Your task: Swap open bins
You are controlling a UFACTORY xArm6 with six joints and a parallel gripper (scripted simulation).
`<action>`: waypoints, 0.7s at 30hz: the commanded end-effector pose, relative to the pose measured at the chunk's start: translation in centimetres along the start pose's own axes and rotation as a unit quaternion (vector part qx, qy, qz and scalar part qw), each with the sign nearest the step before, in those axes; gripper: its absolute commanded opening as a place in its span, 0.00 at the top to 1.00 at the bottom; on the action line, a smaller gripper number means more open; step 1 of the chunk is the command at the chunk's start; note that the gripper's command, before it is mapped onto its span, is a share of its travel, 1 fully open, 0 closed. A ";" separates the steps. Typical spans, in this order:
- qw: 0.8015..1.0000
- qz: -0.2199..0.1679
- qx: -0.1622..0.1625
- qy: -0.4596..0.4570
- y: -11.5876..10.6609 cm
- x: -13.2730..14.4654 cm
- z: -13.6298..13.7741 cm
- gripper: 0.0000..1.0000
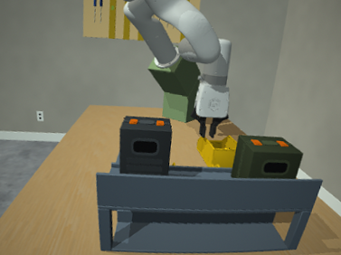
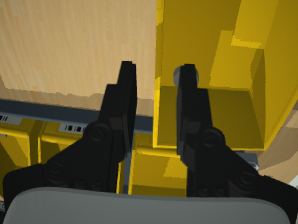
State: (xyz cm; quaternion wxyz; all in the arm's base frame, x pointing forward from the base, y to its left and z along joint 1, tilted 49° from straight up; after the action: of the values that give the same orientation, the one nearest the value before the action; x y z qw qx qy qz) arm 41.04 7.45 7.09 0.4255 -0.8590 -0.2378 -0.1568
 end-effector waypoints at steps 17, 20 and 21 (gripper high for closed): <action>1.000 -0.001 0.001 0.000 1.8 0.1 0.0 0.74; 1.000 -0.001 0.001 0.000 2.2 0.1 0.0 0.74; 1.000 -0.001 0.001 0.000 2.4 0.1 0.0 0.74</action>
State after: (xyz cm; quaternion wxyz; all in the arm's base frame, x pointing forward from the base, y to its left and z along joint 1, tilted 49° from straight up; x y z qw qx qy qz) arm 42.08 6.43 5.82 0.4255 -0.8590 -0.2377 -0.1567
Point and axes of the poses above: the point where the finger pads meet when closed, its own y axis out along the fingers, its own z axis across the jaws, x = y × z, the point moved 7 cm from there along -y, back along the fingers, and after that the axes turned 7 degrees about -y, right-handed, at the moved point
